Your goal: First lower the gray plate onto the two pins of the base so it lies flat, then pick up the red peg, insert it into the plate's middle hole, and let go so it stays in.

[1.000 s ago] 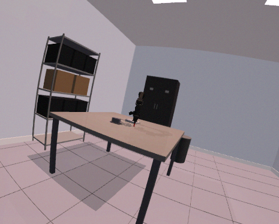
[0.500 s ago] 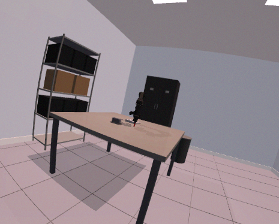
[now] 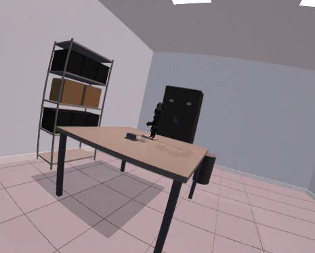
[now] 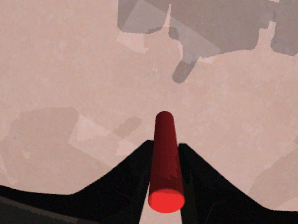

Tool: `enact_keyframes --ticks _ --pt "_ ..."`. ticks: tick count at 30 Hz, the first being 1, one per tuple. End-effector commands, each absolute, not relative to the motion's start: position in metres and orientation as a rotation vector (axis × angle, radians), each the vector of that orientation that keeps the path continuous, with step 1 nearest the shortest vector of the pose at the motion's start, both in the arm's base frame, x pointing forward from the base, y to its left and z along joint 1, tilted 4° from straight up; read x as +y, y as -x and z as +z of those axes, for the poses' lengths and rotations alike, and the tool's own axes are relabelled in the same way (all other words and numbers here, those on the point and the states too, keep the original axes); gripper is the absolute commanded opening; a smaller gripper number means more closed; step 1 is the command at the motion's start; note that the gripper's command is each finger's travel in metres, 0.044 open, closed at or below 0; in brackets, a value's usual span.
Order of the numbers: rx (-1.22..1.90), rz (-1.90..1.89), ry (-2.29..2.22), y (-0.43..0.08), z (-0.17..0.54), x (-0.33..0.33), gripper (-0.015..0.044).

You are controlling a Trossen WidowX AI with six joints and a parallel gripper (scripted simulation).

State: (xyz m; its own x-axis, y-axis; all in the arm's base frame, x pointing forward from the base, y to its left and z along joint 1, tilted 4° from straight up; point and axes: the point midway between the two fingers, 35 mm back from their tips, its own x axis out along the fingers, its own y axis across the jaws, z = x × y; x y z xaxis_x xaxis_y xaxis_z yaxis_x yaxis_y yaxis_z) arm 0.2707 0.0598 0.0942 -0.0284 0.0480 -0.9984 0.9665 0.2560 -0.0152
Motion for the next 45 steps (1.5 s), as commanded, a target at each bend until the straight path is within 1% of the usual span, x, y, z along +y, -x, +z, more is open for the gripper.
enact_keyframes --ticks 1,8,9,19,45 --pt "1.374 -0.998 -1.044 -0.272 0.109 0.060 0.0000" --pt "1.374 -0.998 -1.044 -0.274 0.131 0.058 0.0000" --pt "1.372 -1.004 -1.043 -0.274 0.121 0.058 0.0000" --pt "1.361 -0.987 -1.040 -0.283 0.121 0.046 0.0000" --pt "1.321 -1.028 -1.061 -0.313 0.119 -0.021 0.0000"
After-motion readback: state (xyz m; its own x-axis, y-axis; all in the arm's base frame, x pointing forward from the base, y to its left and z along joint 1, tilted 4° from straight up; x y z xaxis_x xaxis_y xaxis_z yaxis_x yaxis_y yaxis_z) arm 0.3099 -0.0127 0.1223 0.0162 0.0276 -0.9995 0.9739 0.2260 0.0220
